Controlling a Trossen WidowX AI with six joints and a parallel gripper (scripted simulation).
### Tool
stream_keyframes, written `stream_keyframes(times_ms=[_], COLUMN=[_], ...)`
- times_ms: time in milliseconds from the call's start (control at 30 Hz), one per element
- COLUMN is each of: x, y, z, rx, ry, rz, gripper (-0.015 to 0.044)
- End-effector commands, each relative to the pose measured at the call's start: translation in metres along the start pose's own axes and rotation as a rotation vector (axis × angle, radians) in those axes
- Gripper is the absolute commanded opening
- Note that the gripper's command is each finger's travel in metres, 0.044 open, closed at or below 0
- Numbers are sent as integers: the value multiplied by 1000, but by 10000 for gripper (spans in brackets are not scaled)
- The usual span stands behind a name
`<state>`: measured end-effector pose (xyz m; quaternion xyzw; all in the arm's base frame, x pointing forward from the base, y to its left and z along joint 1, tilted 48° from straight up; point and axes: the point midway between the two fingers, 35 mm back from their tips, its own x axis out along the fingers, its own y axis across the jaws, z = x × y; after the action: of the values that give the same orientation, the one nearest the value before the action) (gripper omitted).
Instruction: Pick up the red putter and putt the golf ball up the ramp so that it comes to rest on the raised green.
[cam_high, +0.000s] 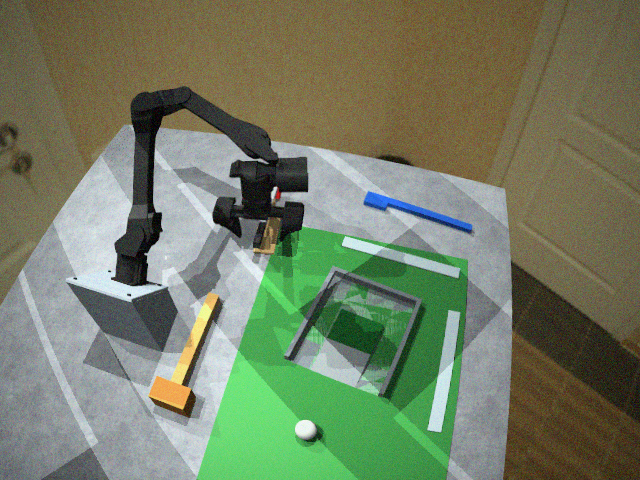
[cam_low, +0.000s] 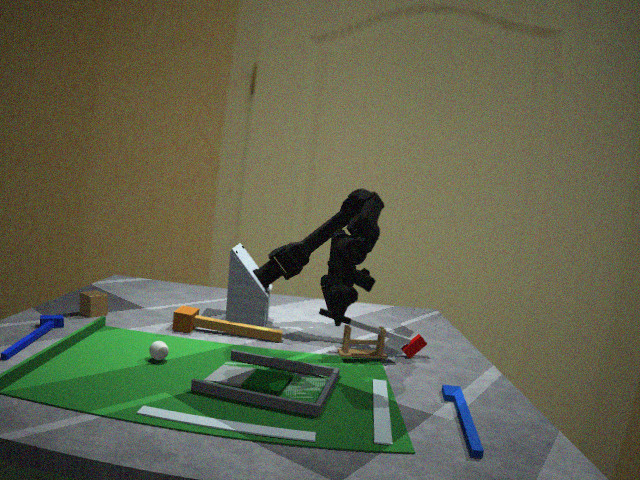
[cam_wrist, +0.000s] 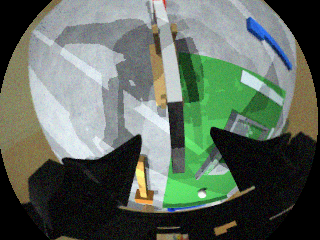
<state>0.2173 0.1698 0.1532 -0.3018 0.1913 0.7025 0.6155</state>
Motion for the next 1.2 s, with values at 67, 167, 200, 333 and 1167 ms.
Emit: stream_keyframes(times_ms=[67, 167, 200, 333, 1167], x=[8, 13, 15, 21, 16], y=[1, 1, 1, 2, 0], z=[-2, -2, -2, -2, 0], rx=[6, 6, 6, 6, -2], ry=[5, 4, 4, 3, 0], rz=[3, 3, 3, 3, 1], gripper=[440, 440, 440, 440, 0])
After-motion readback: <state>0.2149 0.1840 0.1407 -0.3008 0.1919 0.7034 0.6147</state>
